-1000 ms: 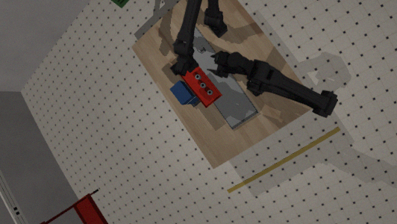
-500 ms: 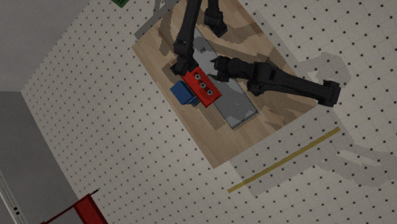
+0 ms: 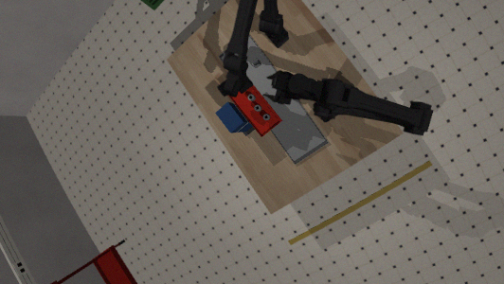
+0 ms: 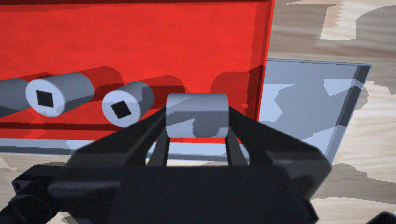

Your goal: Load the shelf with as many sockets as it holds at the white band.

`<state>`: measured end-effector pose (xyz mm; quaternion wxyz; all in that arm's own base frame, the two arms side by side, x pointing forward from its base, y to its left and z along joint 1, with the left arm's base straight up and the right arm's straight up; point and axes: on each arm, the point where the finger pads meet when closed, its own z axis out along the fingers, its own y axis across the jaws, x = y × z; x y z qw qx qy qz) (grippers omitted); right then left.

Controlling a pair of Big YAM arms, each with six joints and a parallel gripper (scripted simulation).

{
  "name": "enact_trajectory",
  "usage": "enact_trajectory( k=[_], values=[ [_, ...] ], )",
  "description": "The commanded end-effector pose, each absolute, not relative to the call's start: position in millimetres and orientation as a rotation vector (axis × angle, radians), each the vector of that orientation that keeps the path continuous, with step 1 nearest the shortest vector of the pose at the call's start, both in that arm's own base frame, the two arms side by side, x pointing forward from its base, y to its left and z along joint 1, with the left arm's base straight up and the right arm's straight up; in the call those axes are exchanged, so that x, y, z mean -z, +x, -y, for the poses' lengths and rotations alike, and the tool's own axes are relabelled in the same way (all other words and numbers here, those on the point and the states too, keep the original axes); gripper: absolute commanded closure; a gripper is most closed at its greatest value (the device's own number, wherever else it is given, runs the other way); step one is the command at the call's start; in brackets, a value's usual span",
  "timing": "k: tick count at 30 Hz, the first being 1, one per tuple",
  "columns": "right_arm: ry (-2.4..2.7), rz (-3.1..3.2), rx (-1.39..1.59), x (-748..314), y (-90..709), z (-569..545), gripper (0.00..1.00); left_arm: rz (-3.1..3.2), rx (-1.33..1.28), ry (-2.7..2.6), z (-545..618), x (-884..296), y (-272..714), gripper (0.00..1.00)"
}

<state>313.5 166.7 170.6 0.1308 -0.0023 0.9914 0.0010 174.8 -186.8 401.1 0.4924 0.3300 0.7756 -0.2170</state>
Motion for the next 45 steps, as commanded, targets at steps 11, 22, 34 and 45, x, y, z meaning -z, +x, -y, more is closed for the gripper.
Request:
enact_trajectory(
  k=[11,22,34,45],
  values=[
    [-0.018,-2.844,-0.028,-180,334,-182,0.64,-1.857,0.527,0.807,188,-416,175,0.35],
    [-0.019,-2.82,-0.046,-208,341,-170,0.64,-1.857,0.527,0.807,188,-416,175,0.35],
    [0.03,-2.82,-0.062,-233,330,-175,0.64,-1.857,0.527,0.807,188,-416,175,0.35],
    [-0.017,-2.821,-0.055,-235,328,-183,0.64,-1.857,0.527,0.807,188,-416,175,0.35]
  ],
)
